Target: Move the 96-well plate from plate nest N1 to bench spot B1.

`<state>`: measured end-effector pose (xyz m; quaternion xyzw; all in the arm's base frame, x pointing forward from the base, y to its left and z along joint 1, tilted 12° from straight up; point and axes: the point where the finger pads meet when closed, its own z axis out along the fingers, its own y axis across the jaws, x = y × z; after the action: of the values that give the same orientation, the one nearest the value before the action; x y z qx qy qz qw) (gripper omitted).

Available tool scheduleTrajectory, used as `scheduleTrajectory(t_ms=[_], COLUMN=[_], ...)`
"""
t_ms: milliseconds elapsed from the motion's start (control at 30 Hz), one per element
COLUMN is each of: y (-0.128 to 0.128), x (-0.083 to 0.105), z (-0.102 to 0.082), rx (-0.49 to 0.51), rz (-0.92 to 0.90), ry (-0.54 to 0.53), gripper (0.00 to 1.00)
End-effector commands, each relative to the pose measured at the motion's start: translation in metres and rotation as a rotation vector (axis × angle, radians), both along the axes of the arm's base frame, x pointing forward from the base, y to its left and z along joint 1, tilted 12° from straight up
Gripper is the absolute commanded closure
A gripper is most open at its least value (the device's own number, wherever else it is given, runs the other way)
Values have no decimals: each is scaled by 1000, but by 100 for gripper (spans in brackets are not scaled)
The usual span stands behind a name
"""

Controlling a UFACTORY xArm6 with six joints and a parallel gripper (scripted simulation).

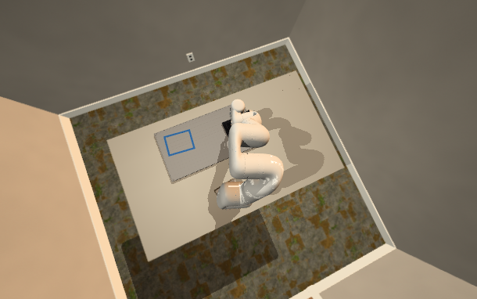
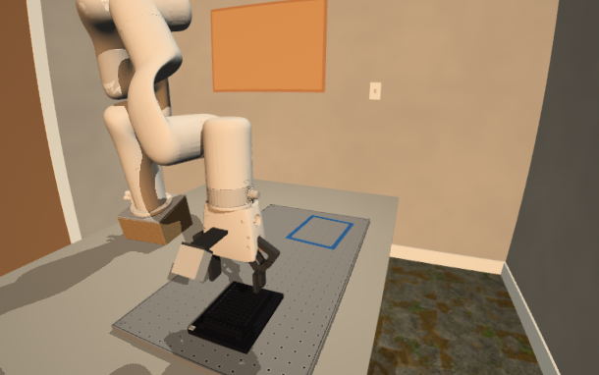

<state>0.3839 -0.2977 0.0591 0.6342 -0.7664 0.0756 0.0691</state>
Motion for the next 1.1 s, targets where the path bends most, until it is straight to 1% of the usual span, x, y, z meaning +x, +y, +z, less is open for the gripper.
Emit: scheduleTrajectory(t_ms=[0, 600, 1067], y=[-2, -8, -8], x=[1, 1, 1], z=[-7, -33, -33], rx=[-2, -2, -2], rz=[0, 0, 0], ry=[-3, -3, -3], gripper=[0, 0, 0])
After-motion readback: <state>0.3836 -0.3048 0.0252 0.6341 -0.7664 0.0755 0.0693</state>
